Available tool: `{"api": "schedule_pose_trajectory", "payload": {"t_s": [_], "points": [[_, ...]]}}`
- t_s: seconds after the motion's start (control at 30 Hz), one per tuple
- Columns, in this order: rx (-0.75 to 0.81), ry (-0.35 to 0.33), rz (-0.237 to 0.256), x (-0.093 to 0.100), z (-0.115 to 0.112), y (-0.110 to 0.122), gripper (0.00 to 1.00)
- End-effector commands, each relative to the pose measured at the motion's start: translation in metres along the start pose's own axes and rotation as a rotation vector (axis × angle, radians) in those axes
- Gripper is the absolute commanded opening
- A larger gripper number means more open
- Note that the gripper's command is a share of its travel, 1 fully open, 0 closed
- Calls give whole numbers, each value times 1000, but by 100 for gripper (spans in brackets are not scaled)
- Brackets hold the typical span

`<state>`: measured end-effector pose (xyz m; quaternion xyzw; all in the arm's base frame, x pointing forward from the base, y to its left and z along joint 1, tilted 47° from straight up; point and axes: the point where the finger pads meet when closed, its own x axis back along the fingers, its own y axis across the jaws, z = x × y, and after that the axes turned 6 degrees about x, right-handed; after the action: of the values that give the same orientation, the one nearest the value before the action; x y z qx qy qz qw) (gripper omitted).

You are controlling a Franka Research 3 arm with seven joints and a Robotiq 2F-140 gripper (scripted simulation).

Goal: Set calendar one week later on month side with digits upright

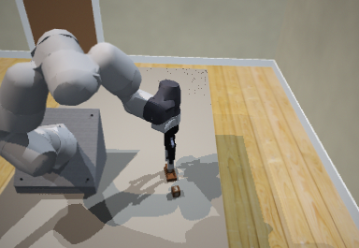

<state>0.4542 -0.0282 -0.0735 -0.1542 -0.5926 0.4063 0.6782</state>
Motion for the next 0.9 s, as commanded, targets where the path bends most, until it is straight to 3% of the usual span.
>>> {"api": "schedule_pose_trajectory", "payload": {"t_s": [0.0,0.4,0.87], "points": [[-7,-2,-2,-4,-1,0,29],[-7,-2,-2,-24,-1,0,29],[-7,-2,-2,-26,-1,0,29]]}}
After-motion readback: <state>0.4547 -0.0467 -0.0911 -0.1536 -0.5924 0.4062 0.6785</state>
